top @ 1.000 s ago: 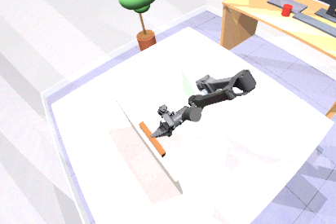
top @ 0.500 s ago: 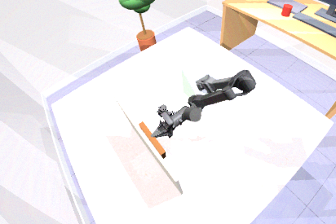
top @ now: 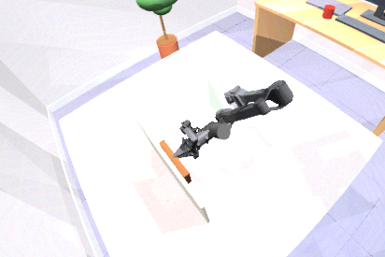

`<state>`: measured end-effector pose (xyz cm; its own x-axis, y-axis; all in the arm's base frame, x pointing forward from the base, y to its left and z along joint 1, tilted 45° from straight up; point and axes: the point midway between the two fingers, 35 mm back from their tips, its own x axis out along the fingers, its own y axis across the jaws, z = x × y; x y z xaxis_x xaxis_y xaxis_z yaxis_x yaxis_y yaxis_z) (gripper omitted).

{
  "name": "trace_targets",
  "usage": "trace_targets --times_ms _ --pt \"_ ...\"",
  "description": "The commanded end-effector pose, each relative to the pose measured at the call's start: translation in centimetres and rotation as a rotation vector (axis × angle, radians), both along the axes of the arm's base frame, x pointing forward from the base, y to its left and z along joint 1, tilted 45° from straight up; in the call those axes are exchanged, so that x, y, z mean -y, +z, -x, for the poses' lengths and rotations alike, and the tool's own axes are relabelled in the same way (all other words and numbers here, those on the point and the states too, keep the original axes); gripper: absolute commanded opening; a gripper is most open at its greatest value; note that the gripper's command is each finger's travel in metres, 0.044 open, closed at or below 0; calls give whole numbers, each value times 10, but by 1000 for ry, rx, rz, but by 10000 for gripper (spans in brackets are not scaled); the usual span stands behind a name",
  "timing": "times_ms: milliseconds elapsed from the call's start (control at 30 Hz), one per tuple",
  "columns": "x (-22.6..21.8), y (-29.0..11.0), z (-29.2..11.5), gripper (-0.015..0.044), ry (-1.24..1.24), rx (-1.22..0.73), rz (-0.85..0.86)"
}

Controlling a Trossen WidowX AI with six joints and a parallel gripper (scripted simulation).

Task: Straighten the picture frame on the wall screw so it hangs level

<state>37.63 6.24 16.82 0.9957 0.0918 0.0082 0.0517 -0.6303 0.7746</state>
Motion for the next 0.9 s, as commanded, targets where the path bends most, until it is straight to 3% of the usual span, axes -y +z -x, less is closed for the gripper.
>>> trace_targets --times_ms 0,700,867 --pt "0 0 0 0 3 -2 -28" --pt "0 0 0 0 3 -12 -137" --pt "1 0 0 131 1 -10 -116"
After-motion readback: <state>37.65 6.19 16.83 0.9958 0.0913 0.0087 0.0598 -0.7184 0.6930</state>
